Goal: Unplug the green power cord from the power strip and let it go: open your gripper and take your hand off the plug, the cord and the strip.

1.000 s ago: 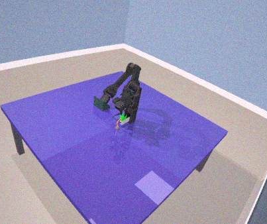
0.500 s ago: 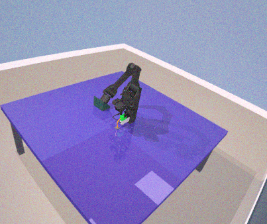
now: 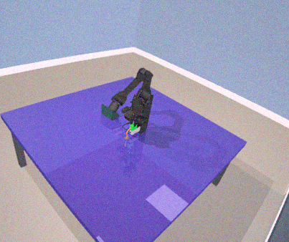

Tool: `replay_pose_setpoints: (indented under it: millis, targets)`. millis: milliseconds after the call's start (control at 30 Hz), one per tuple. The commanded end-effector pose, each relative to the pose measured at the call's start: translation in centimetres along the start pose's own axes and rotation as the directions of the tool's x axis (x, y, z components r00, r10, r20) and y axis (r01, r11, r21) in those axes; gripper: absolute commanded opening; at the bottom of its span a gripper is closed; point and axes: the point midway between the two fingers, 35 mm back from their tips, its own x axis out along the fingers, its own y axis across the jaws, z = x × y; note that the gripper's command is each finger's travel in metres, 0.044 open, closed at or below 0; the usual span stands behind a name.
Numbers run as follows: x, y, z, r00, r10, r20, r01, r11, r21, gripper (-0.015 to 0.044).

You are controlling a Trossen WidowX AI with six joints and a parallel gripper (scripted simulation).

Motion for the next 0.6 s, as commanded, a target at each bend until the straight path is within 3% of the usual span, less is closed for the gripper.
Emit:
replay_pose_setpoints:
  millis: [0,567]
  targets:
    - [0.0,0.0,0.1,1.000,0.000,0.000,0.000,1.000,0.000,0.0000]
    - [-0.2,0.2,2.6,1.000,0.000,0.001,0.000,1.000,0.003,0.0000]
